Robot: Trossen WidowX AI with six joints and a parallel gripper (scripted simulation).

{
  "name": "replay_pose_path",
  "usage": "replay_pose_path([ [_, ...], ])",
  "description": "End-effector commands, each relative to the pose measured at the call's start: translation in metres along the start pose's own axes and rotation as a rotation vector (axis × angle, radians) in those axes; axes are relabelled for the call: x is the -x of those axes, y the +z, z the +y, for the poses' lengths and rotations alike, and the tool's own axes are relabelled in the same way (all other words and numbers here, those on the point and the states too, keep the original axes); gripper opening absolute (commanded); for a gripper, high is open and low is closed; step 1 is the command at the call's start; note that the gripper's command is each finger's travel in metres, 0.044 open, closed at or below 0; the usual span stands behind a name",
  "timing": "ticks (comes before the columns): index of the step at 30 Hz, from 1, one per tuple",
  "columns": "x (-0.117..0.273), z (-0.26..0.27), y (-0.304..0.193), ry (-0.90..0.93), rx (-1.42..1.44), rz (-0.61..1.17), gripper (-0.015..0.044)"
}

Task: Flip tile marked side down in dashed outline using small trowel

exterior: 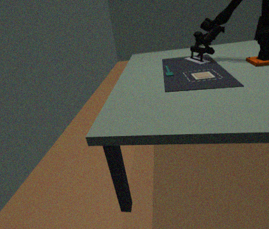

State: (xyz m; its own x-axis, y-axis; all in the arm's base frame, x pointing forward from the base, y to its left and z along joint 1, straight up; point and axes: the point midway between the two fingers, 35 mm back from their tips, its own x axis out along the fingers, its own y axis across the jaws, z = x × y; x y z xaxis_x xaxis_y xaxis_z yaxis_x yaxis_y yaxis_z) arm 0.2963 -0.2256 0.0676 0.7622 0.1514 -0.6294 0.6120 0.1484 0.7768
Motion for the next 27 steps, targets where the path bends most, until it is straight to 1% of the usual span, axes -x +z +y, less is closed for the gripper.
replay_pose_path([
  [1, 0.0, 0.0, 0.0, 0.001, 0.006, -0.002, 0.03],
  [8, 0.003, 0.0, 0.001, 0.0, 0.006, -0.001, 0.03],
  [19, 0.057, -0.001, 0.001, -0.005, 0.001, 0.0, 0.03],
  [24, 0.062, 0.001, -0.001, -0.005, 0.0, 0.0, 0.03],
  [27, 0.089, 0.017, -0.014, -0.008, -0.004, -0.001, 0.03],
])
